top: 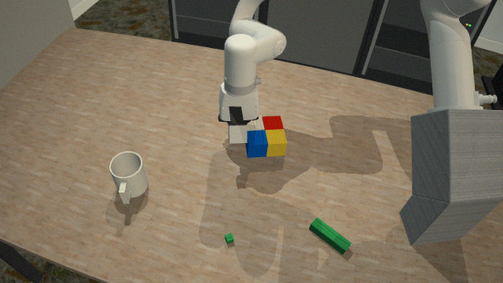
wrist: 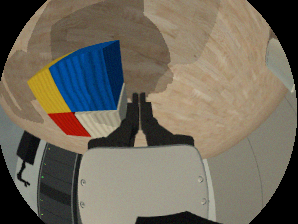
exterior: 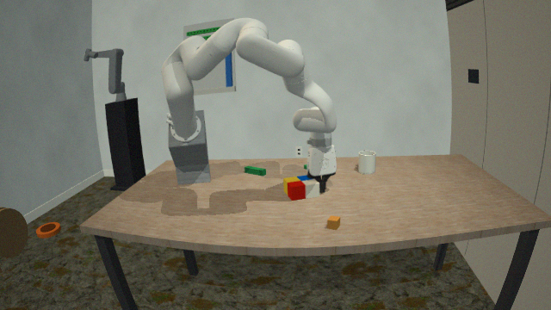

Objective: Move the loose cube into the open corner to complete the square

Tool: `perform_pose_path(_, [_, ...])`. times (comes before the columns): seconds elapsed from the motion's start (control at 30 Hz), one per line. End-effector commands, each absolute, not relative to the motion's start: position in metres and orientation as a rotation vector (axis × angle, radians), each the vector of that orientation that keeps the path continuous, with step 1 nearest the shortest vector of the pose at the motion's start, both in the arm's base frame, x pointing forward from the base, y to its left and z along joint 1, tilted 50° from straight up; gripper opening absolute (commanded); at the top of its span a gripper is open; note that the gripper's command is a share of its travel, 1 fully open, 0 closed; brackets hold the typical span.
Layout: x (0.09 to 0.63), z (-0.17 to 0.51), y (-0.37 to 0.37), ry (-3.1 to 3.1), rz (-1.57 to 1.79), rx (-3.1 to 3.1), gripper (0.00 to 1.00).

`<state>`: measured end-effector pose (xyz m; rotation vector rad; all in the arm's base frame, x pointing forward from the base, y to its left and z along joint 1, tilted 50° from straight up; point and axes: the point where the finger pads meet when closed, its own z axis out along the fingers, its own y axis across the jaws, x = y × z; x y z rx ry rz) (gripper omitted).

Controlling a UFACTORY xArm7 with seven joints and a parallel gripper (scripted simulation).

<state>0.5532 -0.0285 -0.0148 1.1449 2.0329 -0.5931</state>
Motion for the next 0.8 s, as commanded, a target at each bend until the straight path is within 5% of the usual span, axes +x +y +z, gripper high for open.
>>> perform_pose_path(0.0, [0.5546, -0.0144, -0.0258, 2.034, -0.588, 1.143, 0.00])
perform_pose_path(0.77, [0.5621, -0.0140, -0.0203, 2.034, -0.588, 1.143, 0.00])
